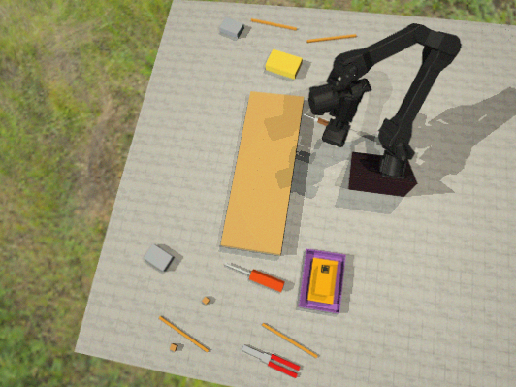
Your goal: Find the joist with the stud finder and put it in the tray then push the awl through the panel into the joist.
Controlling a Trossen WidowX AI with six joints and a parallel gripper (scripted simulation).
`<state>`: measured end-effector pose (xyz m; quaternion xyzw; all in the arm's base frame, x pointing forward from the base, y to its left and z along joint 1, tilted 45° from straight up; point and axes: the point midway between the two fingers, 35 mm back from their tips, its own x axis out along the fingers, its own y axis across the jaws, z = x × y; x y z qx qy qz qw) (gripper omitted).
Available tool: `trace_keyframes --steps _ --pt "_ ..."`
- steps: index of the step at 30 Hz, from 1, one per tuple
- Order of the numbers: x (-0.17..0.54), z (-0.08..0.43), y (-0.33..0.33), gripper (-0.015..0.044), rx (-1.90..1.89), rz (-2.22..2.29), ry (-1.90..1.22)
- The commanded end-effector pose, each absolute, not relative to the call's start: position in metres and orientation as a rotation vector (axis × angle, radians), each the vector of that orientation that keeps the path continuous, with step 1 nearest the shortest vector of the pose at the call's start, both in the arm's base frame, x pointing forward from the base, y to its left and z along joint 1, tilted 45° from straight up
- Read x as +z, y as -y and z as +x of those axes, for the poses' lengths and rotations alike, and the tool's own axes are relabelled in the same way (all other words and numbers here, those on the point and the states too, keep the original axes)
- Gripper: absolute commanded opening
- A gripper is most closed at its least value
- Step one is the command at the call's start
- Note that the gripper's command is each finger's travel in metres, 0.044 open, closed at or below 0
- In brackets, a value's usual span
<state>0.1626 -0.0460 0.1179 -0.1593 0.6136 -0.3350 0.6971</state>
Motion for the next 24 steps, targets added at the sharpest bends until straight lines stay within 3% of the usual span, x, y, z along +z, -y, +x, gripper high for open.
trace_keyframes --steps 1,24 --pt "0.113 0.171 0.040 0.0000 -0.786 -0.193 -1.237" --pt "0.123 0.237 0.001 0.0000 -0.790 1.012 -0.429"
